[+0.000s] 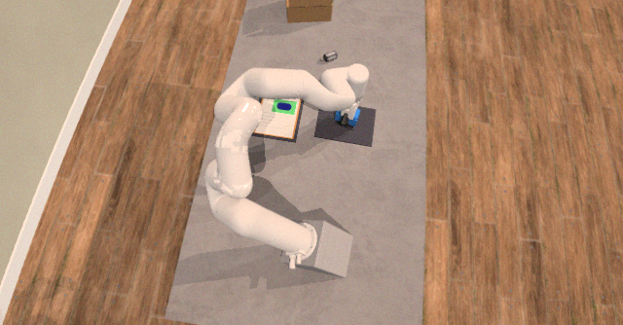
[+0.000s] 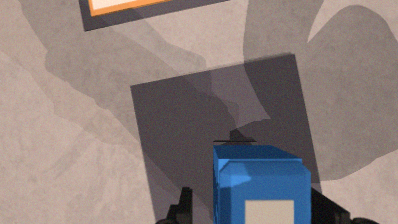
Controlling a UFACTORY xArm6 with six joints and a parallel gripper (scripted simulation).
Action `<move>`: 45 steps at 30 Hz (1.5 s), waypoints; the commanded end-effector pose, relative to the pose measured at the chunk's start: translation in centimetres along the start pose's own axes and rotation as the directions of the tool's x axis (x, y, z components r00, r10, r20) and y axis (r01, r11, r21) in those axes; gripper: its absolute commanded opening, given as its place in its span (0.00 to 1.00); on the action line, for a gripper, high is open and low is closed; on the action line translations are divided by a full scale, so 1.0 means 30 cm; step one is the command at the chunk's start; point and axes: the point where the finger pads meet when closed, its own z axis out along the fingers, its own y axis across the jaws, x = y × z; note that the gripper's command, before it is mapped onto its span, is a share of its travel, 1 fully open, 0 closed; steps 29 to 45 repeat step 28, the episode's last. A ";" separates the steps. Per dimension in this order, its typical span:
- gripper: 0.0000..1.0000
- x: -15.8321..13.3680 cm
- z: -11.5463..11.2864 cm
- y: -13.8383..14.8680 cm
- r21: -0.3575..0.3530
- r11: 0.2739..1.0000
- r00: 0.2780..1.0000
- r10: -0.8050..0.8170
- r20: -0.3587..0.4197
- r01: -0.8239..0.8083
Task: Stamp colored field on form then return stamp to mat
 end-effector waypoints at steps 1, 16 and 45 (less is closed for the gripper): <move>0.91 0.000 -0.087 0.007 -0.007 1.000 1.000 -0.002 0.002 0.002; 0.91 0.001 -0.302 0.006 -0.007 1.000 1.000 -0.002 0.002 0.002; 0.91 0.001 -0.302 0.006 -0.007 1.000 1.000 -0.002 0.002 0.002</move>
